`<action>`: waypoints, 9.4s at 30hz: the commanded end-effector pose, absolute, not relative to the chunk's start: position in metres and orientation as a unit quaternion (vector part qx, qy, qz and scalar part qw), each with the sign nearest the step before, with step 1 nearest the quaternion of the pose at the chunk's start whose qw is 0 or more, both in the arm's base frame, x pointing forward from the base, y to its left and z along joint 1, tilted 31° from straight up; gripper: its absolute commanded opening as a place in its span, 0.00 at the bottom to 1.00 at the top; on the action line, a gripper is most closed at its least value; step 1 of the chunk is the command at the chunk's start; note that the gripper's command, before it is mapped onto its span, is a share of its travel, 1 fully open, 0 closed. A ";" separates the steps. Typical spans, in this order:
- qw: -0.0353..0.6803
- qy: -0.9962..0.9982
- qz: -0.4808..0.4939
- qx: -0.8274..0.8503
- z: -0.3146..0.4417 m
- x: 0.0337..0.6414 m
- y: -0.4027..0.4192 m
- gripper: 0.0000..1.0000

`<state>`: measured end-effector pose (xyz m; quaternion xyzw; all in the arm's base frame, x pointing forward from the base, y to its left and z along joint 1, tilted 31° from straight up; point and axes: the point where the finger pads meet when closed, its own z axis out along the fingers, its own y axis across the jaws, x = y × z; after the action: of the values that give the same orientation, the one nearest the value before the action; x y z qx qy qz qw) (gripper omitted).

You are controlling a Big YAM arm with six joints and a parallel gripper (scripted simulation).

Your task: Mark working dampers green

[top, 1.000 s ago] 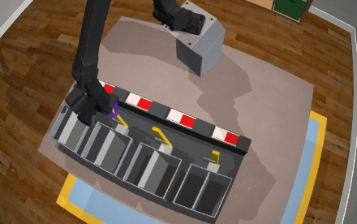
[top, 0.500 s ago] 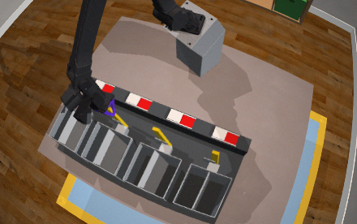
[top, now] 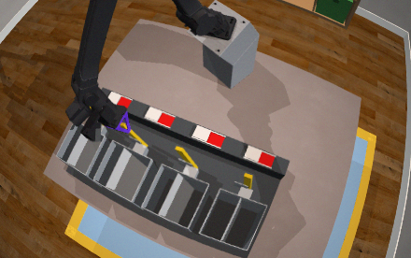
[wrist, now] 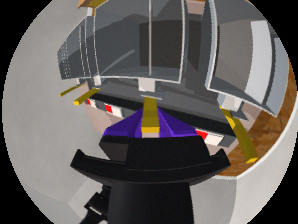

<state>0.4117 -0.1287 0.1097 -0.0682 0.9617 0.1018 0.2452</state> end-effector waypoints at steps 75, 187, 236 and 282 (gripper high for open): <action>0.241 0.961 0.114 -0.075 0.106 0.418 -0.135 0.36; 0.250 0.963 -0.103 -0.012 0.238 0.476 -0.057 0.36; 0.250 0.963 -0.103 -0.012 0.238 0.476 -0.057 0.36; 0.255 0.961 -0.102 -0.007 0.211 0.489 0.123 0.36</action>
<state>0.4776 0.1233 0.2017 -0.0175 0.9628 -0.1031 0.2490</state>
